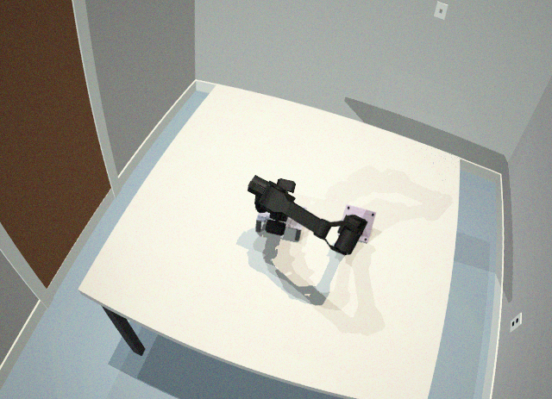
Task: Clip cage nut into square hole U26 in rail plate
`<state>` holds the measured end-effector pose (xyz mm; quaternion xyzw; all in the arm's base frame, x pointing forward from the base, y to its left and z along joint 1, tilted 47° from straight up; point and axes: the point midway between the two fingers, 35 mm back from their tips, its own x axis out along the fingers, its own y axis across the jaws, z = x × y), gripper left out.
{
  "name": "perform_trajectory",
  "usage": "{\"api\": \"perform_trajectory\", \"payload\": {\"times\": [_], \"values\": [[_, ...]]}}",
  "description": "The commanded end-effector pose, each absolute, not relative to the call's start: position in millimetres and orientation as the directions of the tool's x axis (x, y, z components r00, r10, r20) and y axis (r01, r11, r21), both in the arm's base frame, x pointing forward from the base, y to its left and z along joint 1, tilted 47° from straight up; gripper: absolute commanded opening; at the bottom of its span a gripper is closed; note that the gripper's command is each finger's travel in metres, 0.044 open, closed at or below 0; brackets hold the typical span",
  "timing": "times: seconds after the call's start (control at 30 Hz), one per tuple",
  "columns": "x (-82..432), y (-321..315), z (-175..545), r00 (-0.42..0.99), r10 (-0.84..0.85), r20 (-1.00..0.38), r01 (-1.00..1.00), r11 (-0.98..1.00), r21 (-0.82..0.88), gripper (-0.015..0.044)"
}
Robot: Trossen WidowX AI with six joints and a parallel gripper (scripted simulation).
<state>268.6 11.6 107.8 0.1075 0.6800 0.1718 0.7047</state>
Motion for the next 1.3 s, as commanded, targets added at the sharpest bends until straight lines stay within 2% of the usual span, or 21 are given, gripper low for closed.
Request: {"api": "perform_trajectory", "payload": {"times": [0.0, 1.27], "values": [[268.4, 12.3, 106.5, 0.009, 0.399, -0.917, -0.097, 0.913, 0.396, 0.0037], [268.9, 9.6, 104.2, 0.000, 0.470, -0.883, -0.099, 0.878, 0.468, 0.0037]]}}
